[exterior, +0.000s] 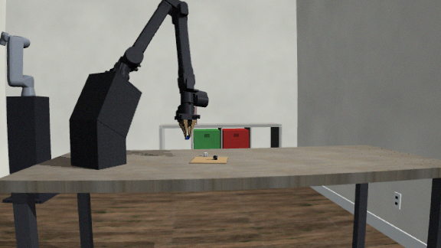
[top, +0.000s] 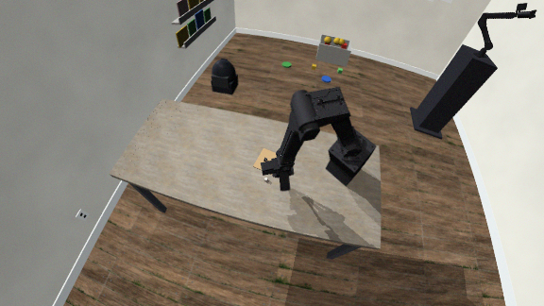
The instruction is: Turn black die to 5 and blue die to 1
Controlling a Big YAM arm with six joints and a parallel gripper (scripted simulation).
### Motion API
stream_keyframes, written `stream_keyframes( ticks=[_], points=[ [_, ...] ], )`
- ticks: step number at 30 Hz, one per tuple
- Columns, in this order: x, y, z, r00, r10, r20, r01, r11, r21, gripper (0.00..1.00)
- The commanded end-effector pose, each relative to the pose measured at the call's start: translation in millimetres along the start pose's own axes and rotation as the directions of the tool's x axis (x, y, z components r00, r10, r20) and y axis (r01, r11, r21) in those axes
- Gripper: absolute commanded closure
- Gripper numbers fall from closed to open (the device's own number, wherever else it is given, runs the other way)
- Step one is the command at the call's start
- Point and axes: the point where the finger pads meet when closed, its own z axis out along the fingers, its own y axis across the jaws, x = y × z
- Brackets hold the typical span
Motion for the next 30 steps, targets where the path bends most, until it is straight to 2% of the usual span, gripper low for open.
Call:
stream_keyframes(
  ticks=[1, 3, 5, 7, 9, 11, 12, 13, 16, 19, 21, 30],
  points=[
    [-8.8, 3.6, 3.7, 0.991, 0.041, -0.124, -0.046, 0.998, -0.041, 0.88],
    [-7.7, 3.6, 1.1, 0.959, 0.037, -0.281, -0.047, 0.998, -0.030, 0.88],
    [-8.4, 0.9, -5.3, 0.910, 0.032, -0.413, -0.033, 0.999, 0.003, 0.88],
    [-10.6, -2.9, -12.4, 0.863, 0.030, -0.504, -0.011, 0.999, 0.040, 0.88],
    [-12.7, -5.7, -17.4, 0.834, 0.030, -0.552, 0.007, 0.998, 0.066, 0.88],
    [-13.5, -6.7, -19.2, 0.823, 0.031, -0.567, 0.014, 0.997, 0.075, 0.88],
    [-4.7, -9.0, -20.0, 0.818, 0.053, -0.572, -0.009, 0.997, 0.079, 0.88],
    [-7.0, -15.6, -26.2, 0.824, 0.067, -0.563, -0.012, 0.995, 0.101, 0.88],
    [-7.4, -16.5, -27.0, 0.825, 0.069, -0.562, -0.013, 0.995, 0.104, 0.88],
    [-6.8, -8.5, -17.1, 0.821, 0.050, -0.568, -0.007, 0.997, 0.078, 0.88],
    [-10.8, -12.3, -13.8, 0.827, 0.059, -0.559, -0.006, 0.995, 0.096, 0.88],
    [-24.4, -12.7, 10.8, 0.830, 0.044, -0.555, 0.010, 0.995, 0.095, 0.88]
  ],
)
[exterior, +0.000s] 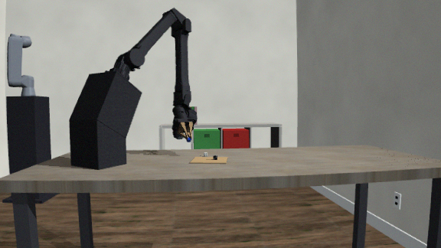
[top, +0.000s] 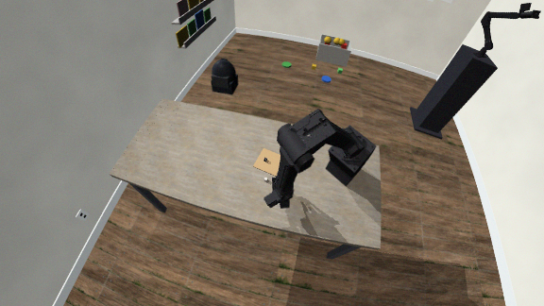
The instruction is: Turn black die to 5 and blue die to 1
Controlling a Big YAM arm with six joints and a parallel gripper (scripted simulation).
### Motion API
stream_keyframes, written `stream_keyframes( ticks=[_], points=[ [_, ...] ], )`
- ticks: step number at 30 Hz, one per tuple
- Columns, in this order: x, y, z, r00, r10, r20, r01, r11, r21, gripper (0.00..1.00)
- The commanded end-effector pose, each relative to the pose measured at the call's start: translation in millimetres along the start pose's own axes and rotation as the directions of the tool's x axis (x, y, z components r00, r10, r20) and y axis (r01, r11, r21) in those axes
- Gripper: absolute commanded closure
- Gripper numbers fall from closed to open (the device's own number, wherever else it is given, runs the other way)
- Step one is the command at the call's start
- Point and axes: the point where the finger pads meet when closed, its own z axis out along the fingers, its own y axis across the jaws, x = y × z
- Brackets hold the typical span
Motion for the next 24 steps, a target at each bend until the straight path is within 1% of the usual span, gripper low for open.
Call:
stream_keyframes(
  ticks=[1, 3, 10, 15, 16, 18, 21, 24],
  points=[
    [-15.0, -2.3, 4.0, 1.000, 0.007, 0.010, -0.007, 1.000, 0.014, 0.88],
    [-15.0, -2.3, 4.0, 1.000, 0.007, 0.010, -0.007, 1.000, 0.014, 0.88],
    [-35.6, -1.9, 21.1, 1.000, 0.006, 0.009, -0.006, 1.000, 0.014, 0.88],
    [-45.3, -1.7, 29.2, 1.000, 0.004, 0.009, -0.004, 1.000, 0.014, 0.88],
    [-46.5, -1.7, 30.1, 1.000, 0.003, 0.009, -0.003, 1.000, 0.014, 0.88],
    [-46.5, -11.6, 23.1, 1.000, 0.019, 0.020, -0.019, 0.999, 0.031, 0.88],
    [-46.5, -11.2, 24.5, 1.000, 0.017, 0.018, -0.018, 0.999, 0.029, 0.88],
    [-45.6, -5.2, 27.3, 1.000, 0.008, 0.012, -0.008, 1.000, 0.019, 0.88]
  ],
)
